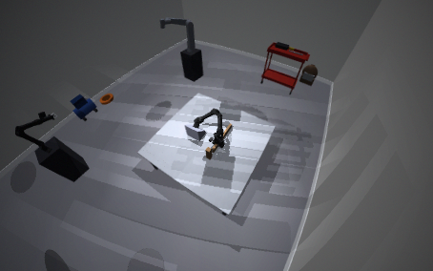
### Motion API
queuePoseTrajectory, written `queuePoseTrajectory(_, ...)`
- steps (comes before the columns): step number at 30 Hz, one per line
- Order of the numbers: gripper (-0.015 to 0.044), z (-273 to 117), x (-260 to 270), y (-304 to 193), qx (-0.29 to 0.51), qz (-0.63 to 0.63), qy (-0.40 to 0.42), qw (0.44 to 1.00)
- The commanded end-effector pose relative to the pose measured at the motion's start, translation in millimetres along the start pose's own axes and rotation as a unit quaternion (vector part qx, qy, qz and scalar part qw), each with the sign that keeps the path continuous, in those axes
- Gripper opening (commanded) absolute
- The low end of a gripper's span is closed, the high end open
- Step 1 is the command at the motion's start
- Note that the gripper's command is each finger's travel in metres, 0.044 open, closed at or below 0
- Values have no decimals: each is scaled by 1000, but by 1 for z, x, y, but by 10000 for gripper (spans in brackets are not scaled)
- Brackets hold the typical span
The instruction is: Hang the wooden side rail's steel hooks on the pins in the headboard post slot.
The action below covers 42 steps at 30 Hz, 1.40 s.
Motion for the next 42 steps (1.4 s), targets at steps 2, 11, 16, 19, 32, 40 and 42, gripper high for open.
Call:
queuePoseTrajectory(2,0,-2,0,0,-3,1,-2,1000)
queuePoseTrajectory(11,0,-3,0,0,-2,1,-2,1000)
queuePoseTrajectory(16,0,-4,0,0,-2,1,-2,1000)
queuePoseTrajectory(19,0,-5,0,0,-2,1,-2,1000)
queuePoseTrajectory(32,0,-7,0,0,-2,1,-2,1000)
queuePoseTrajectory(40,0,-8,0,0,-2,1,-2,1000)
queuePoseTrajectory(42,0,-8,0,0,-2,1,-2,1000)
Point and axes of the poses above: the point midway between the two fingers, 35 mm back from their tips, its own z axis out along the fingers, its own x axis across the jaws, y = z × x, the point moved 2 cm from there along -z, back along the fingers, and after that the axes turned 13 degrees about z, right-handed, at the moved point
